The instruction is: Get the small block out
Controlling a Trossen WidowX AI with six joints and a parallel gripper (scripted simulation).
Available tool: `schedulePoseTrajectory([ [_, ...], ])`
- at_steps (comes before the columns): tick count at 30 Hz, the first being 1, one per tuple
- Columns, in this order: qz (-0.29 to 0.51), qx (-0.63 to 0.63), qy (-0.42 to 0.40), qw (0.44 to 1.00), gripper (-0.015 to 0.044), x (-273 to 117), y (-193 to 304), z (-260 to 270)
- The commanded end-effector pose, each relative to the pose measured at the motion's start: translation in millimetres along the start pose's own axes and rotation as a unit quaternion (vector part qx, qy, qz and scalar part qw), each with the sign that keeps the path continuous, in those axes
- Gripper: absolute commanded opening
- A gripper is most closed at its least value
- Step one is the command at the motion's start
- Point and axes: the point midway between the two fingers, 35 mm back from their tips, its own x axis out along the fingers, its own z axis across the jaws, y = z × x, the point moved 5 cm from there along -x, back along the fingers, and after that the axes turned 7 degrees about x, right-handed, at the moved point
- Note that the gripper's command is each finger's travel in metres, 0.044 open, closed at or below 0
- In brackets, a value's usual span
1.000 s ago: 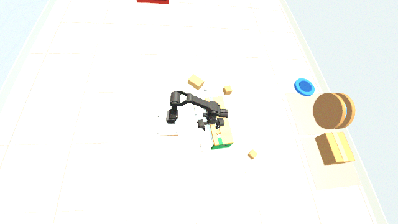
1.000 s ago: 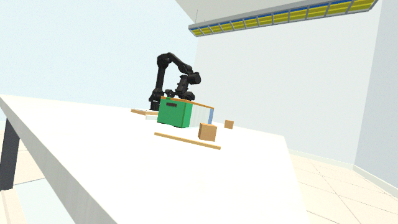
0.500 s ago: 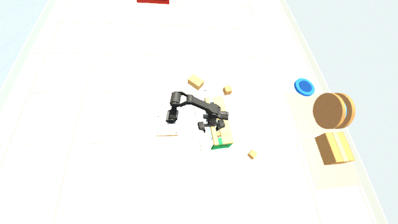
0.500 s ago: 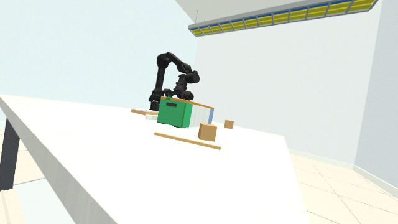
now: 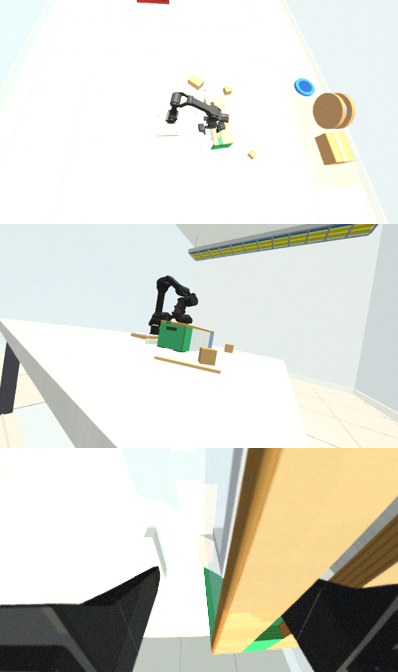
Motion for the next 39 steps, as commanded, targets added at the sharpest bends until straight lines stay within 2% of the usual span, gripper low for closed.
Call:
schedulePoseTrajectory([
  [1, -0.002, -0.001, 0.002, 1.000, 0.0400, 1.1, 3.3, -1.2],
  [17, -0.001, -0.001, 0.002, 1.000, 0.0400, 6.4, 18.5, -3.1],
  [20, -0.001, 0.000, 0.001, 1.000, 0.0400, -4.7, 22.2, -4.4],
  [26, 0.001, 0.000, 0.000, 1.000, 0.0400, -53.0, 36.9, -4.3],
  [30, 0.002, 0.000, 0.005, 1.000, 0.0400, -50.3, 36.4, -5.3],
  [32, 0.001, 0.045, 0.009, 0.999, 0.0348, -54.1, 47.0, -0.2],
  [34, -0.010, 0.151, 0.012, 0.988, 0.0295, -54.8, 55.2, 4.0],
  [39, -0.045, 0.414, 0.006, 0.909, 0.0285, -50.4, 64.2, 8.9],
])
